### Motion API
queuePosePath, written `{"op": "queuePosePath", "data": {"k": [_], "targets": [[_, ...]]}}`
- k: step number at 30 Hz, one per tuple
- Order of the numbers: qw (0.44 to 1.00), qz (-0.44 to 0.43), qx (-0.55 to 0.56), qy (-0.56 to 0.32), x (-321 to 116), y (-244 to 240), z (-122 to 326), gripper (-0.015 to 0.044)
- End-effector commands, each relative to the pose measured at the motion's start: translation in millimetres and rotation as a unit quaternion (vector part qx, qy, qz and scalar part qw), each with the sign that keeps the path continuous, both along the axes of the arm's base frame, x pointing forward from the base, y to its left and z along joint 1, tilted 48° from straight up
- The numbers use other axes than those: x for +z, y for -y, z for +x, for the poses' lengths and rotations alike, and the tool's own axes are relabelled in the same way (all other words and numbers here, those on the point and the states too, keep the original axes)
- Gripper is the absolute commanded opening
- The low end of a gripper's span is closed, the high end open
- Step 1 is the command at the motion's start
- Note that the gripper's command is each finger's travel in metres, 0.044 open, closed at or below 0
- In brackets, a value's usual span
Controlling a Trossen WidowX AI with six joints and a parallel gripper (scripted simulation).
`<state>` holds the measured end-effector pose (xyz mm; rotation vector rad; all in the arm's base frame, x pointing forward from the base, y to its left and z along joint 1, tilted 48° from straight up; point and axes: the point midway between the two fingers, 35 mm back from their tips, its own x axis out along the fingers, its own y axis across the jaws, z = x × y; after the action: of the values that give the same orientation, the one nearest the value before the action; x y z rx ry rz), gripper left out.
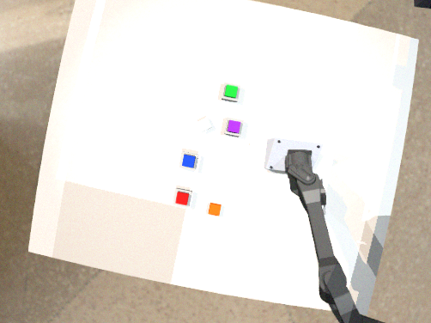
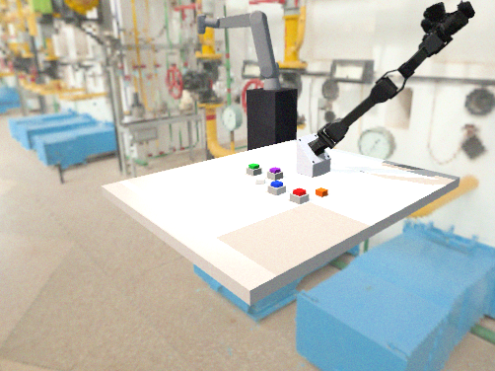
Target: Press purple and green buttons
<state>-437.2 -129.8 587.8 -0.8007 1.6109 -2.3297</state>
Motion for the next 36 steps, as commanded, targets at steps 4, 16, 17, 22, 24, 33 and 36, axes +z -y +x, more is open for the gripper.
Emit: {"op": "queuePosePath", "data": {"k": [4, 16, 17, 22, 24, 33, 36], "targets": [[0.998, 0.001, 0.041, 0.042, -24.8, 33.4, -2.5, 0.04], [0.932, 0.064, 0.236, 0.266, -175.1, 209.6, 51.0, 0.04], [0.923, 0.074, 0.248, 0.283, -188.4, 221.9, 59.8, 0.04], [0.872, 0.128, 0.307, 0.36, -252.9, 274.6, 113.3, 0.04], [0.848, 0.153, 0.327, 0.389, -278.1, 291.5, 138.6, 0.04], [0.718, 0.28, 0.397, 0.498, -387.0, 332.0, 273.5, 0.04], [0.668, 0.328, 0.411, 0.527, -420.8, 330.8, 323.0, 0.04]]}}
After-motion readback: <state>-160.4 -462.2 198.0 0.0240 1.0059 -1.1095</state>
